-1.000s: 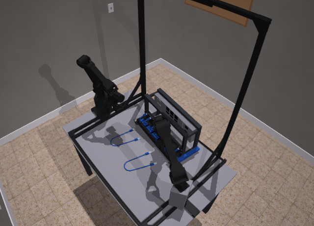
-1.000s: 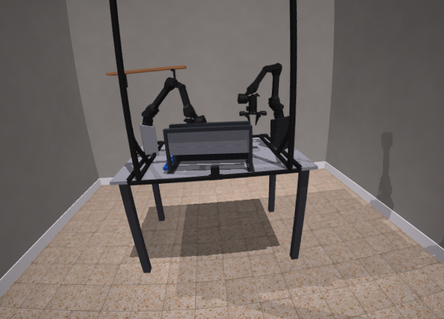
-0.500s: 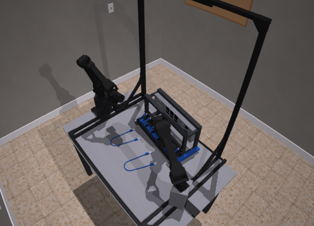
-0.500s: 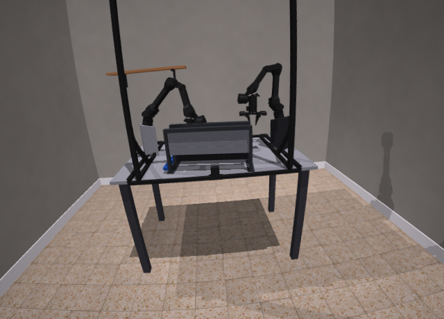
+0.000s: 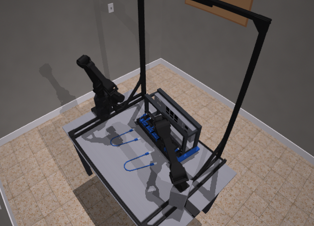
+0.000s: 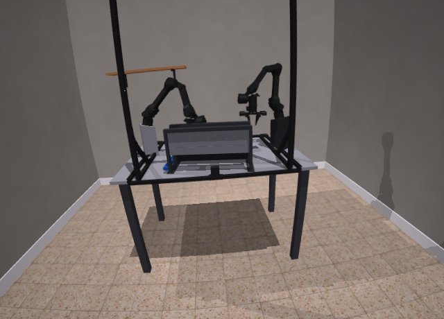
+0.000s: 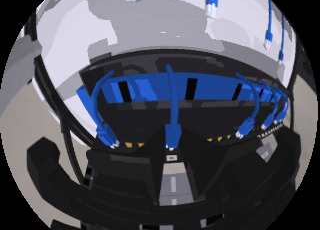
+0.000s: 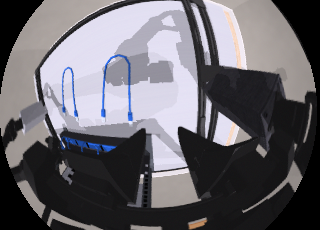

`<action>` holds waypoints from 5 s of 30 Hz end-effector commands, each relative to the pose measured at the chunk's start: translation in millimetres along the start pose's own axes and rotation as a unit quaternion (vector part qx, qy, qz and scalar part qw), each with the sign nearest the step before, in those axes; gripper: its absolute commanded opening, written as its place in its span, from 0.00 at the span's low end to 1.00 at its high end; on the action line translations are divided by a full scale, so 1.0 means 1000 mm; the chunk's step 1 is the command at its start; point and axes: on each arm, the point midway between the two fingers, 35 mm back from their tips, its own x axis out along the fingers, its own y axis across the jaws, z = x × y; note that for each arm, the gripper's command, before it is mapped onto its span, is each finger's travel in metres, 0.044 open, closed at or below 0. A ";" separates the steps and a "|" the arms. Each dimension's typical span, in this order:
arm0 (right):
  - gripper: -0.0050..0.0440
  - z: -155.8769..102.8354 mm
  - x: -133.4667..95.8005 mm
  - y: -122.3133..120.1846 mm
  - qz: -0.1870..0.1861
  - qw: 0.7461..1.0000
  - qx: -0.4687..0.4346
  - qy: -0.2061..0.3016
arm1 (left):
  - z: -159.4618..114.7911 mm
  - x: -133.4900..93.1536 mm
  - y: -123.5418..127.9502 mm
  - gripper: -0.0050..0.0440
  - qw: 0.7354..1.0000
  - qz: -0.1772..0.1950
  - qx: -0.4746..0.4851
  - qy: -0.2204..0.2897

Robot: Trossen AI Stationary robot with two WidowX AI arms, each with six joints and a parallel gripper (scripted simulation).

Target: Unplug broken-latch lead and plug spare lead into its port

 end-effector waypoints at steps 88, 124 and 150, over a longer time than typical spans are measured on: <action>0.46 0.000 0.000 0.000 0.000 1.000 0.000 0.000 | 0.115 -0.036 0.034 0.21 1.000 0.007 -0.003 -0.001; 0.46 0.000 0.000 0.000 0.000 1.000 0.000 0.000 | 0.101 -0.006 0.030 0.21 1.000 0.003 0.004 0.009; 0.46 0.000 0.000 0.000 0.000 1.000 0.000 0.000 | 0.104 0.003 0.028 0.21 1.000 -0.011 0.009 0.025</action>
